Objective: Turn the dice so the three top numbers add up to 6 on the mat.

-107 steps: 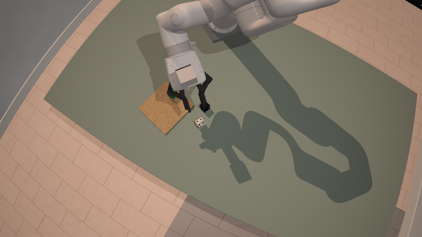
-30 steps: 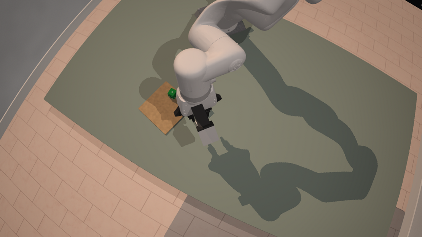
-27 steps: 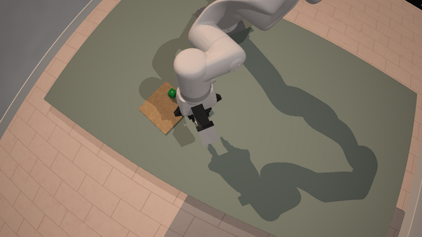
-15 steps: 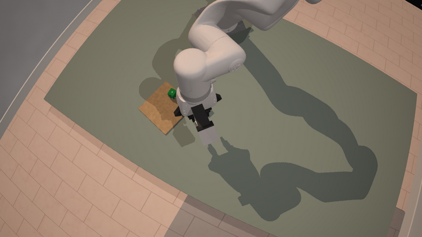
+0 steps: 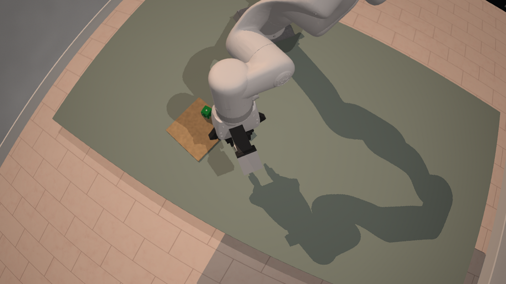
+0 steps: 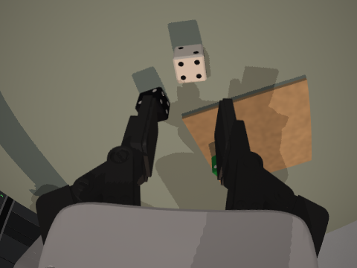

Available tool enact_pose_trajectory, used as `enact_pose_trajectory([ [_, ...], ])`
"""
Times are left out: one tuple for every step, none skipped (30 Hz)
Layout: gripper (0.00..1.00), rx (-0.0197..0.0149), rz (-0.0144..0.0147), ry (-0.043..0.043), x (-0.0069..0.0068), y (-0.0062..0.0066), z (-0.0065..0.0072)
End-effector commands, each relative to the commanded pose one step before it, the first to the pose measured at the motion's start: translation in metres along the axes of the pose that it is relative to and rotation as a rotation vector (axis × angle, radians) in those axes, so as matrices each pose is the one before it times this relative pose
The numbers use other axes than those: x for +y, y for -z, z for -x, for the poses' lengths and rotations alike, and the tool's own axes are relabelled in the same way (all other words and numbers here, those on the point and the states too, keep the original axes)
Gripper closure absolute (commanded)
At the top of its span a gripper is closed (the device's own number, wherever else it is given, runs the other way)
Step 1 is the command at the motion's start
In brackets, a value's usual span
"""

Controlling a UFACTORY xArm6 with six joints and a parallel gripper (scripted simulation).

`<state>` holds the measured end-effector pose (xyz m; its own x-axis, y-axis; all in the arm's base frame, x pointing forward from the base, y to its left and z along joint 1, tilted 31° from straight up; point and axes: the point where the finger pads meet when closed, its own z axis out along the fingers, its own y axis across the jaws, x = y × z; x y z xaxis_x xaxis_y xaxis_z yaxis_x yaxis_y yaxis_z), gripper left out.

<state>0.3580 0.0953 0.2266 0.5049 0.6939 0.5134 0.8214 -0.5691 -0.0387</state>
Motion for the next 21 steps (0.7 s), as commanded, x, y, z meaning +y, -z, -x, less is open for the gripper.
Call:
enact_pose_trajectory([
  [0.58,0.00194,0.00235,0.00098,0.00067,-0.00172,-0.00095],
  [0.58,0.00001,-0.00001,0.00001,0.0,-0.00086,0.0],
  [0.58,0.00001,-0.00001,0.0,0.00001,-0.00094,-0.00001],
  [0.58,0.0,0.0,0.0,0.0,-0.00102,0.0],
  [0.58,-0.00001,0.0,0.0,0.0,-0.0011,0.0],
  [0.58,-0.00002,0.00001,0.0,0.0,-0.00117,0.00001],
  [0.58,0.00002,-0.00001,0.0,0.00001,-0.00124,-0.00001],
  [0.58,0.00001,0.0,0.0,0.00001,-0.0013,0.0],
  [0.58,0.0,0.0,0.0,0.0,0.0,0.0],
  [0.58,0.0,0.0,0.0,0.0,0.0,0.0],
  [0.58,-0.00001,0.00001,0.0,0.0,-0.00136,0.0],
  [0.58,0.0,0.0,0.0,0.00001,-0.00141,0.0],
  [0.58,0.00002,-0.00001,0.0,0.00001,-0.00146,-0.00001],
  [0.58,-0.00001,0.0,0.0,0.0,-0.0015,0.0],
  [0.58,-0.00001,0.00001,0.0,0.0,-0.00154,0.0],
  [0.58,0.00002,-0.00001,0.0,0.00001,-0.00157,-0.00001],
  [0.58,-0.00001,0.0,0.0,0.00001,-0.00159,0.0],
  [0.58,-0.00001,0.00001,0.0,0.0,-0.00161,0.0],
  [0.58,0.00002,-0.00001,0.0,0.00001,-0.00162,-0.00001],
  [0.58,-0.00001,0.00001,0.0,0.0,-0.00162,0.0],
  [0.58,-0.00001,0.00001,0.0,0.0,-0.00162,0.0],
])
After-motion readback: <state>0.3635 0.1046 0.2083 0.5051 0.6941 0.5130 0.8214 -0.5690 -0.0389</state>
